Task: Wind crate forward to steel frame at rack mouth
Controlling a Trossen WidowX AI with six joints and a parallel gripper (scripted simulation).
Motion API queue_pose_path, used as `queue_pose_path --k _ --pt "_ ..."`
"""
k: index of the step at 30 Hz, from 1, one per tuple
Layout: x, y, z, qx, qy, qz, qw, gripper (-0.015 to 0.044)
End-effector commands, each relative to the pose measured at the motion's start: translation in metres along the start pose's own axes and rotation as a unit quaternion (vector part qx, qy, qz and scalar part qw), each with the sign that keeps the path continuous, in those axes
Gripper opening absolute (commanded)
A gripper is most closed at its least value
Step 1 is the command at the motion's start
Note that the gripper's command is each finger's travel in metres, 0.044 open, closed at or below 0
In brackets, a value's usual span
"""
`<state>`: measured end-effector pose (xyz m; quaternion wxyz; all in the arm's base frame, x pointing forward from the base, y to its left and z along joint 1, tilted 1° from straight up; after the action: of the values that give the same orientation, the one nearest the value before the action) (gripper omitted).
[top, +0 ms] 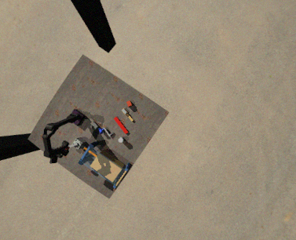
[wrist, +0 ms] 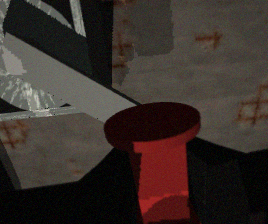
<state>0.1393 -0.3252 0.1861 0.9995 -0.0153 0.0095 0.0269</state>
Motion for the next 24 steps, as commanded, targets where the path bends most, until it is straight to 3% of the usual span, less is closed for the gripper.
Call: queue_pose_path --k 1,24 --pt "0.016 -0.008 -0.001 -0.01 -0.012 0.007 1.0 0.0" --pt "0.046 -0.016 0.001 -0.011 -0.013 0.007 1.0 0.0"
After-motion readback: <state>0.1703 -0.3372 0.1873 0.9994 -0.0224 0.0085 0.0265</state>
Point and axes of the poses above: the point midway between the two fingers, 35 mm back from their tips, its own z axis back along the fingers, its own y axis across the jaws, x = y × z, the point moved 7 cm from there along z, back along the fingers, and after that the axes turned 3 degrees about -z, right-handed, at the moved point
